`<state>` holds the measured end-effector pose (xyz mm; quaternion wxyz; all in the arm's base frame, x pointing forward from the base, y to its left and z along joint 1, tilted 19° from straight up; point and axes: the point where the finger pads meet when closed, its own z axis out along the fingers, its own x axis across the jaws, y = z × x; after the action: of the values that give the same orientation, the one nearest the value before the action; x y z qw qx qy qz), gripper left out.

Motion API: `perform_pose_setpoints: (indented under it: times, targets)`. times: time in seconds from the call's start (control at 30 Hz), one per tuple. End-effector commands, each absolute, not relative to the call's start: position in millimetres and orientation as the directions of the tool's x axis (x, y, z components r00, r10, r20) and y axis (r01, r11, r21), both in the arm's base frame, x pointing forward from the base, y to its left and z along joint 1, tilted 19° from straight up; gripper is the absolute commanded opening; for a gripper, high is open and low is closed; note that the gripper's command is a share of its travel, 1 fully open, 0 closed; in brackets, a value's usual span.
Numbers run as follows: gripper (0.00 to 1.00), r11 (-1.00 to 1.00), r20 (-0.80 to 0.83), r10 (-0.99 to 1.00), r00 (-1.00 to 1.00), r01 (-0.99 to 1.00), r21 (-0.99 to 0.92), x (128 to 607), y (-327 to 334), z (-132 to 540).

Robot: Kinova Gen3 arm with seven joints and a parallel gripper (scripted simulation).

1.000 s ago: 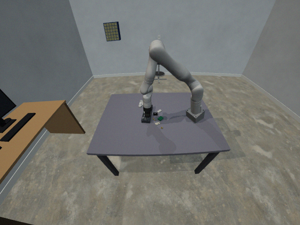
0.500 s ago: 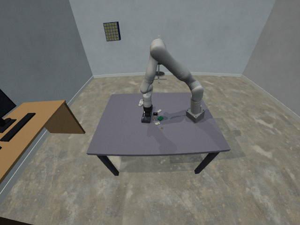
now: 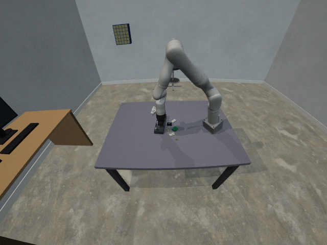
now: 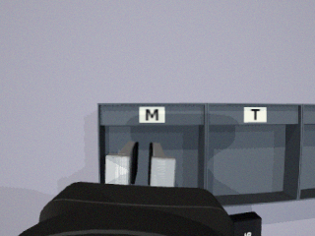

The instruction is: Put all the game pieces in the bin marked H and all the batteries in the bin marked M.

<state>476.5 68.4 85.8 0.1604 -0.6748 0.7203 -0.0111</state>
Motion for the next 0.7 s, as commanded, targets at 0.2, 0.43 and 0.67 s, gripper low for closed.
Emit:
perform_pose_setpoints:
  times: [0.2,0.43,0.67]
  targets:
    - [0.31,0.087,-0.217,-0.975,-0.034,-0.967,-0.241,473.8,66.2,106.8]
    - [0.31,0.087,-0.217,-0.975,-0.034,-0.967,-0.241,471.7,64.5,114.6]
    - [0.31,0.087,-0.217,-0.975,-0.034,-0.967,-0.241,461.2,56.2,154.1]
